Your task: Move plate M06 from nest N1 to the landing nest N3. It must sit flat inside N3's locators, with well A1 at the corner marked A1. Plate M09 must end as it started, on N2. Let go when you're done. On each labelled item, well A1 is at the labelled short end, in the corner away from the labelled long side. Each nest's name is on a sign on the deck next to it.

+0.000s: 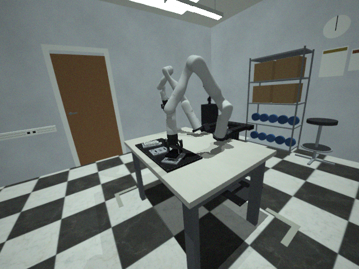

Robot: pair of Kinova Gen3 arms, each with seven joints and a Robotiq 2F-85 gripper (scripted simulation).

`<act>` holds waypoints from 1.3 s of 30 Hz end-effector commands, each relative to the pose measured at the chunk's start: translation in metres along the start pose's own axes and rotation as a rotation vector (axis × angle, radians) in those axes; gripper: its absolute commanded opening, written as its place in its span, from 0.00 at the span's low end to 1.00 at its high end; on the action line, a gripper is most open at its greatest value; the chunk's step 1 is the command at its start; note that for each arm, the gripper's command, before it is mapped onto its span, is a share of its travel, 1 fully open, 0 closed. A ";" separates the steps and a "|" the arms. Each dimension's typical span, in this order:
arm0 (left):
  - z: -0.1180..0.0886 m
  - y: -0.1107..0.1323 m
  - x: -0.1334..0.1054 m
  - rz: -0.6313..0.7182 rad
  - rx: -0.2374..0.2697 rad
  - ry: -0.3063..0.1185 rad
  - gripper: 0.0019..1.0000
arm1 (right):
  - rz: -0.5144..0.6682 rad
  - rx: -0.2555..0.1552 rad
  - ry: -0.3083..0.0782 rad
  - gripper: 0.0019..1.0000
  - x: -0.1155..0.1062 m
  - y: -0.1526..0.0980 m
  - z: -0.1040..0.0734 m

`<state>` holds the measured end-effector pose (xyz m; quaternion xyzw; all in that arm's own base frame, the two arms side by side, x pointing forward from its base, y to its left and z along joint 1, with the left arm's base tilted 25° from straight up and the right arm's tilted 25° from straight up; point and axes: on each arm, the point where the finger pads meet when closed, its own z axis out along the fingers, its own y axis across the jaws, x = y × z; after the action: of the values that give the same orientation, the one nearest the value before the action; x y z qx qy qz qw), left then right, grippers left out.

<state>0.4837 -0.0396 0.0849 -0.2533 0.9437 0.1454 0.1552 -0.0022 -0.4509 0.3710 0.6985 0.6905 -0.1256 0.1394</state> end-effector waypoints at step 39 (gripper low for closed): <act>-0.017 -0.001 -0.003 -0.002 0.007 -0.005 0.10 | 0.001 0.001 -0.001 1.00 0.001 -0.003 -0.001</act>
<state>0.4815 -0.0447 0.0991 -0.2532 0.9436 0.1445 0.1570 -0.0022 -0.4509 0.3710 0.6985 0.6905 -0.1256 0.1394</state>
